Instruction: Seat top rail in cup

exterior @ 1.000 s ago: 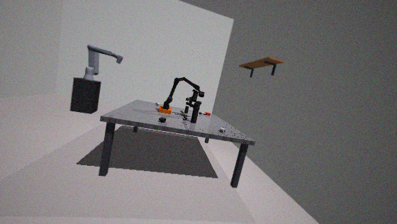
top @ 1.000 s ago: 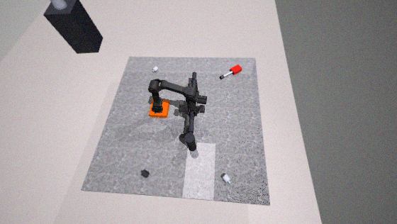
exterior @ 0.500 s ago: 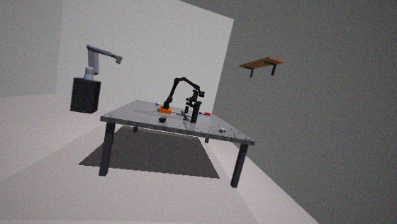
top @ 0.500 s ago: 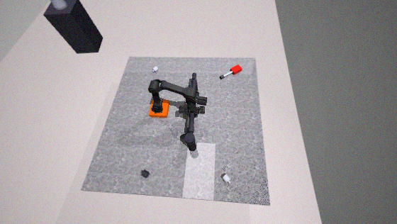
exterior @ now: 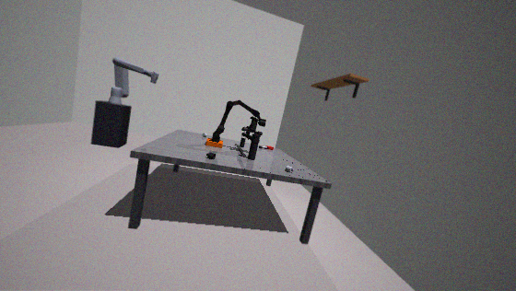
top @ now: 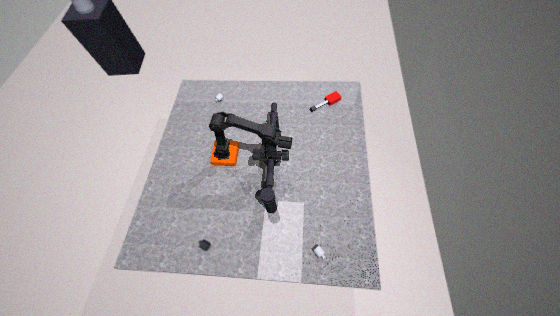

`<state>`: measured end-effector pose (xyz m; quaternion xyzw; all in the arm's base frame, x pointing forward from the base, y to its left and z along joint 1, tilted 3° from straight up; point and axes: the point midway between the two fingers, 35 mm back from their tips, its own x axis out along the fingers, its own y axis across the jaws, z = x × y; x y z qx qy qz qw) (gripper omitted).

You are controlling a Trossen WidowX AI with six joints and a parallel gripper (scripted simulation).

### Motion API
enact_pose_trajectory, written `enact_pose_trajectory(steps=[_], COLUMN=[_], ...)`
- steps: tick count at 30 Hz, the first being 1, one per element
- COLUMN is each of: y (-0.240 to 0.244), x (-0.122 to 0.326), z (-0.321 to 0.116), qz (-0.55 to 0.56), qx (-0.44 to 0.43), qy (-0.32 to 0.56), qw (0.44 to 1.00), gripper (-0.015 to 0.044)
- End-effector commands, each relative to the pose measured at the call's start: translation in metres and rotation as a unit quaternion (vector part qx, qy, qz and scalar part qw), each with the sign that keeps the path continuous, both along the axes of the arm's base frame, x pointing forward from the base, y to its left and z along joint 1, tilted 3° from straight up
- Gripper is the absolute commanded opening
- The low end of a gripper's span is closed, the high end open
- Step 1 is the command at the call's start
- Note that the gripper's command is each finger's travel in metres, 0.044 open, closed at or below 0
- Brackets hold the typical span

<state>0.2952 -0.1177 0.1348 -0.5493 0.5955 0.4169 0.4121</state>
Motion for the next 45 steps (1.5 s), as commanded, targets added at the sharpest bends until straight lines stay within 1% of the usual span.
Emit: enact_pose_trajectory(steps=[1,7,12,17,22,29,45], y=[0.000,0.005,0.023,0.044,0.043,0.056,0.056], x=[0.000,0.001,0.002,0.001,0.001,0.002,0.002], z=[0.000,0.003,0.018,0.035,0.033,0.069,0.070], qz=[0.000,0.000,0.000,0.000,0.006,0.029,0.030], qx=[0.000,0.000,0.001,0.002,0.002,0.001,0.001], qy=[0.000,0.000,0.000,0.000,0.004,0.007,0.007], qw=[1.000,1.000,1.000,1.000,1.000,1.000,1.000], gripper=[0.0157,0.0315,0.0440,0.0440,0.0440,0.0440,0.0440])
